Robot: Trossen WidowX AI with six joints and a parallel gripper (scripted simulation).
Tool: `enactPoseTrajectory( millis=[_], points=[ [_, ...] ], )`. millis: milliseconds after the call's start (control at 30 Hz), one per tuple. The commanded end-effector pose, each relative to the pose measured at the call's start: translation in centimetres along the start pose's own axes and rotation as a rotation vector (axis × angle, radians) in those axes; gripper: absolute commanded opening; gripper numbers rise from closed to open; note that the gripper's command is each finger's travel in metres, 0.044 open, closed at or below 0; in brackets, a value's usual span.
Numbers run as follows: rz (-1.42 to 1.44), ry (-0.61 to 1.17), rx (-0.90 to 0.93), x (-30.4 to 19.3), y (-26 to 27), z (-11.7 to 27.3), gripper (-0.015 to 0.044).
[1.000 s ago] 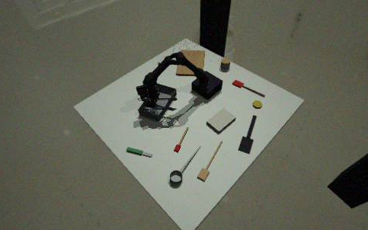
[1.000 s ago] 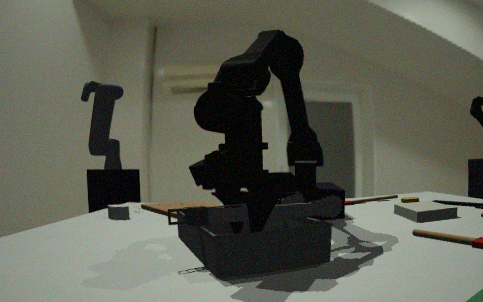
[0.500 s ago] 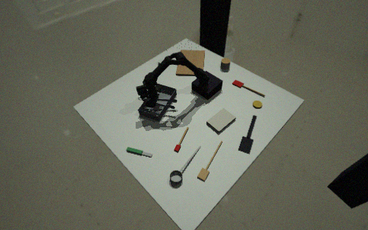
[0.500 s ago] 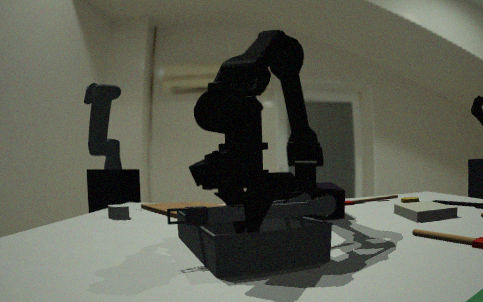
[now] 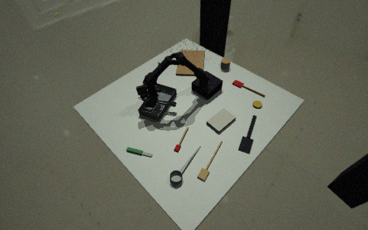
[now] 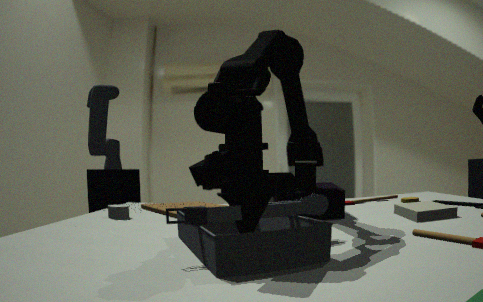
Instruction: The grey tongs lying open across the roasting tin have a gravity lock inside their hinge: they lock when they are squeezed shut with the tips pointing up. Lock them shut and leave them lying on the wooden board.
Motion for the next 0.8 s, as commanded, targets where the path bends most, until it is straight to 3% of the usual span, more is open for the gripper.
enactPoseTrajectory(
  millis=[0, 67, 267, 500, 767],
  points=[
    [0.000, -0.001, 0.002, 0.0, 0.0, 0.0, 0.0028],
    [0.000, -0.001, 0.002, 0.0, 0.0, 0.0, 0.0015],
    [0.000, -0.001, 0.002, 0.0, 0.0, 0.0, -0.0143],
    [0.000, -0.001, 0.001, 0.2, 0.2, 1.5, -0.0150],
    [-0.003, -0.001, -0.007, 0.1, 0.2, 12.3, -0.0150]
  ],
)
Point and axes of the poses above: the point midway between the two fingers, 35 mm back from their tips, its own z axis back along the fingers, its own y axis across the jaws, x = y × z, the point moved 6 cm from there along z, back along the fingers, and after that the axes turned 12 degrees about -z, right-handed, at the moved point
